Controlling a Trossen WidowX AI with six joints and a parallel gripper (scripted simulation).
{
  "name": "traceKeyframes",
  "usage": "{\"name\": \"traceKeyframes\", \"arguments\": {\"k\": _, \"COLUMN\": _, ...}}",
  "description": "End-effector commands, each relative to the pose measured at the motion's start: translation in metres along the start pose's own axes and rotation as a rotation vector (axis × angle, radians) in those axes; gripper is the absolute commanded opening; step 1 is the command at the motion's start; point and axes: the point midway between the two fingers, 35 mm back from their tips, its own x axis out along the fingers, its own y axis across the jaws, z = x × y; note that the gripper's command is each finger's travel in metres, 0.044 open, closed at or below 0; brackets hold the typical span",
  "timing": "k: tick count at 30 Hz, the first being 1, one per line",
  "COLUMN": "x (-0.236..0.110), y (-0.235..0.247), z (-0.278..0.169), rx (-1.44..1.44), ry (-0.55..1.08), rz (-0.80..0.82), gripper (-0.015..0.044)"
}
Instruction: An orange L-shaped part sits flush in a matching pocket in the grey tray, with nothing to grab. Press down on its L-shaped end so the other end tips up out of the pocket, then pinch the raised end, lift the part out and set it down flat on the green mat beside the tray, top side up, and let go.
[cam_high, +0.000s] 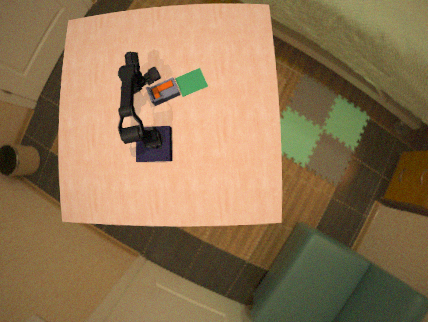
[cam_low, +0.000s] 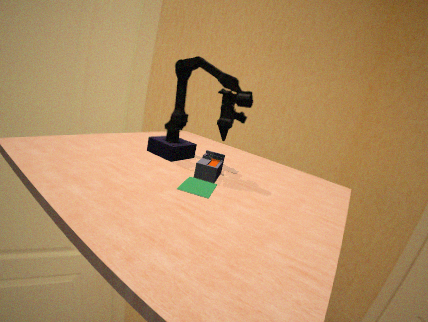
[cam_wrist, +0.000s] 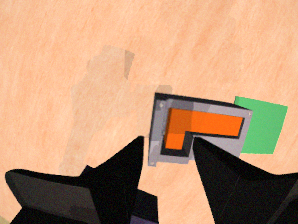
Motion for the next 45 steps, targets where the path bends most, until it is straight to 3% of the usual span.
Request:
{"name": "traceKeyframes", "arguments": {"k": 1, "x": 0.008, "y": 0.001, "z": -0.018, "rx": 0.102, "ry": 0.106, "rz": 0.012, "gripper": 0.018}}
{"name": "traceKeyframes", "arguments": {"k": 7, "x": 0.015, "y": 0.001, "z": -0.018, "rx": 0.102, "ry": 0.106, "rz": 0.012, "gripper": 0.018}}
{"name": "traceKeyframes", "arguments": {"k": 14, "x": 0.08, "y": 0.003, "z": -0.026, "rx": 0.102, "ry": 0.106, "rz": 0.012, "gripper": 0.018}}
{"name": "traceKeyframes", "arguments": {"k": 45, "x": 0.118, "y": 0.003, "z": -0.03, "rx": 0.102, "ry": 0.107, "rz": 0.012, "gripper": 0.018}}
